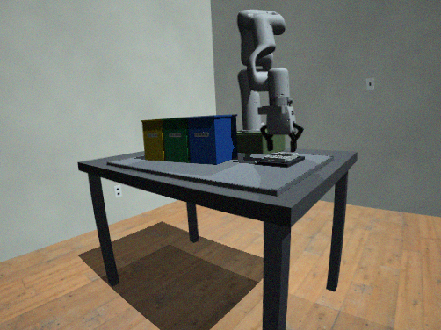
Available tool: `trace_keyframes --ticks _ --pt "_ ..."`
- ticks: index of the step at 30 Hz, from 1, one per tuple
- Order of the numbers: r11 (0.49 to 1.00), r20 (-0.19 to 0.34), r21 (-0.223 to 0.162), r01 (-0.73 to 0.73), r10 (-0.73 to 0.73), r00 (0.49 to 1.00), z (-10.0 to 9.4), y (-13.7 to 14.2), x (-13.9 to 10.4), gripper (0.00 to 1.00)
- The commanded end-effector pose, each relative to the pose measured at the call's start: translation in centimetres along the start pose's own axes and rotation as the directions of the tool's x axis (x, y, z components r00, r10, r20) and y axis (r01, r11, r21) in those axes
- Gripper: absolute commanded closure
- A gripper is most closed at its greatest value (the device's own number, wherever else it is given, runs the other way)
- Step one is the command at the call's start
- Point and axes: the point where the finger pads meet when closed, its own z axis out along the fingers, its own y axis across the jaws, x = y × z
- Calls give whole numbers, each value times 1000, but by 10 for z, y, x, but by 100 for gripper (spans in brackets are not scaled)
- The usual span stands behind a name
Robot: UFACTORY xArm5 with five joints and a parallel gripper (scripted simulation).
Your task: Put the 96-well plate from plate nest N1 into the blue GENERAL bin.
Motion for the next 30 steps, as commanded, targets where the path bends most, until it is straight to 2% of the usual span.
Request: trace_keyframes --ticks 1,30 --pt "1000 -2 2 0 0 1000 -1 -1 1 0" --pt "1000 -2 2 0 0 1000 15 -1 1 0"
